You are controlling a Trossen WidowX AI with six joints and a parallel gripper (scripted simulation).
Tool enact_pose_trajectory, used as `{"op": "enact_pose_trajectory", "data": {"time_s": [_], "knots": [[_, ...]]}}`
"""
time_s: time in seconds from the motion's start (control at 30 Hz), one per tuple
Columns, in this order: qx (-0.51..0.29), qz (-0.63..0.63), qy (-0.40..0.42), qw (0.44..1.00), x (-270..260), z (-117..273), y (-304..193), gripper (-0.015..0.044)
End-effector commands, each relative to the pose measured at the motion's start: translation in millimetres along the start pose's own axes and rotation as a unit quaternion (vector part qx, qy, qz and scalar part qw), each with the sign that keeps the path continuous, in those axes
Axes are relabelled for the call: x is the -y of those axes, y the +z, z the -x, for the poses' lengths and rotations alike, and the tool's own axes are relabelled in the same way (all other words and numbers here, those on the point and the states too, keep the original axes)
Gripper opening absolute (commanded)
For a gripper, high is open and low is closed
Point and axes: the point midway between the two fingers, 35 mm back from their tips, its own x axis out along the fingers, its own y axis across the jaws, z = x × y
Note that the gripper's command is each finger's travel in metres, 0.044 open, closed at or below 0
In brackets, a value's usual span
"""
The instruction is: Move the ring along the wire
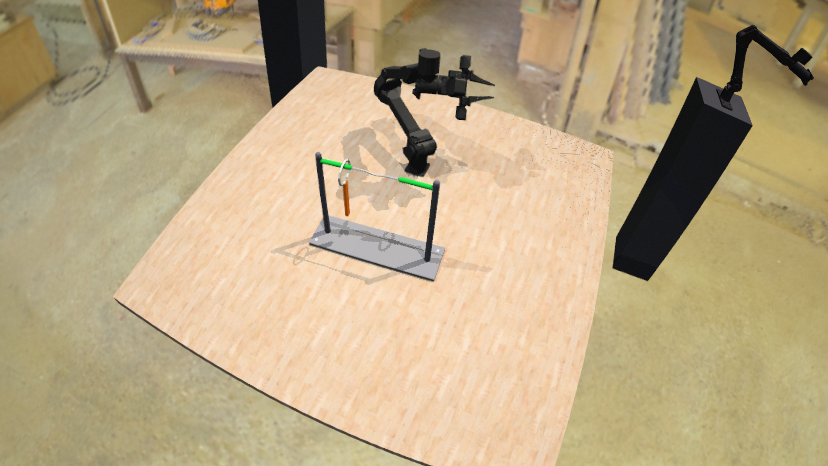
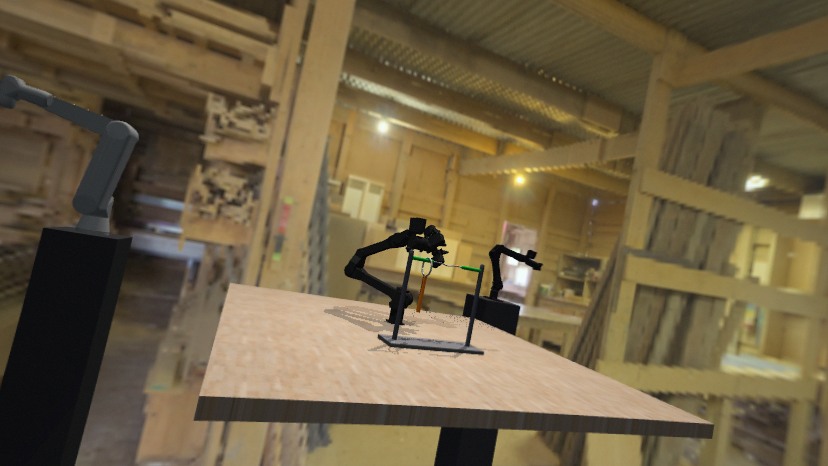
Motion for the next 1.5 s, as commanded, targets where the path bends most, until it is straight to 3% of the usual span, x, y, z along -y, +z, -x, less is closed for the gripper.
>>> {"op": "enact_pose_trajectory", "data": {"time_s": [0.0,0.27,0.57,1.0,1.47], "knots": [[0.036,0.03,-0.035,0.998,24,-3,16,0.016],[0.115,0.09,-0.125,0.981,82,6,53,0.016],[0.187,0.149,-0.235,0.942,145,41,85,0.016],[0.26,0.209,-0.401,0.853,219,124,98,0.016],[0.295,0.235,-0.574,0.727,268,224,65,0.016]]}}
